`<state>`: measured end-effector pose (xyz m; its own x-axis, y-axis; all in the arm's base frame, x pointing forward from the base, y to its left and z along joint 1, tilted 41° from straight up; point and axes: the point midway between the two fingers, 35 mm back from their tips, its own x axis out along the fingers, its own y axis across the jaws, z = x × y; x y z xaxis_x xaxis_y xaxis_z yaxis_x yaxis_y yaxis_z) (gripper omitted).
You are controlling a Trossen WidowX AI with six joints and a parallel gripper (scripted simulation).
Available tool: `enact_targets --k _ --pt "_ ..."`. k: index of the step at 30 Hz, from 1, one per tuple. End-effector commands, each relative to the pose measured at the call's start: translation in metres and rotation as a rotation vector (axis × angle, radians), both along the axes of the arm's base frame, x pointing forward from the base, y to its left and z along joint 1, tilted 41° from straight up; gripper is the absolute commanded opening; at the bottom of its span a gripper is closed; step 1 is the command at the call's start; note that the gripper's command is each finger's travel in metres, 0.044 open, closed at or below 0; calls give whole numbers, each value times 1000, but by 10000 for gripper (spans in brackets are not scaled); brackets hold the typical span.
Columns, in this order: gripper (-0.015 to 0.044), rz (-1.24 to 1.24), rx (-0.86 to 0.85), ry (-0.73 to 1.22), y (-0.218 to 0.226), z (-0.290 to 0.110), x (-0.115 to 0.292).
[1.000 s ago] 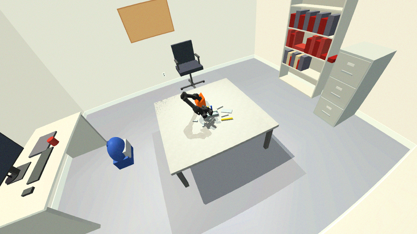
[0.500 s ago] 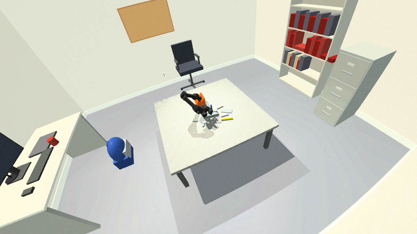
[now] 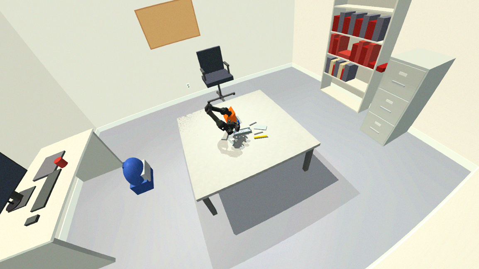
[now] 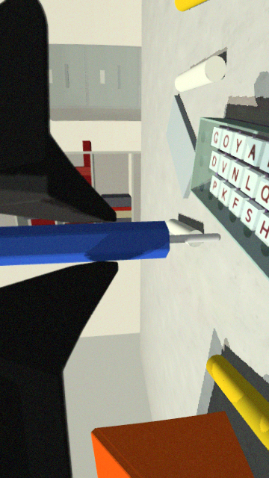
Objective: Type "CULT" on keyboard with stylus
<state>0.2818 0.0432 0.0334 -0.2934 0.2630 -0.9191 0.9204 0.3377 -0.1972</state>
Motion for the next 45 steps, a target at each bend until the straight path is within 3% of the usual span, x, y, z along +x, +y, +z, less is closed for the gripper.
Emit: enact_targets --k 1,13,16,17,45 --pt "0 8 0 6 -2 2 -4" --pt "0 8 -1 6 -15 -14 -4" --pt "79 8 -1 6 -17 -15 -3" --pt "81 8 -1 6 -17 -15 -3" --pt "81 8 -2 6 -24 -23 -2"
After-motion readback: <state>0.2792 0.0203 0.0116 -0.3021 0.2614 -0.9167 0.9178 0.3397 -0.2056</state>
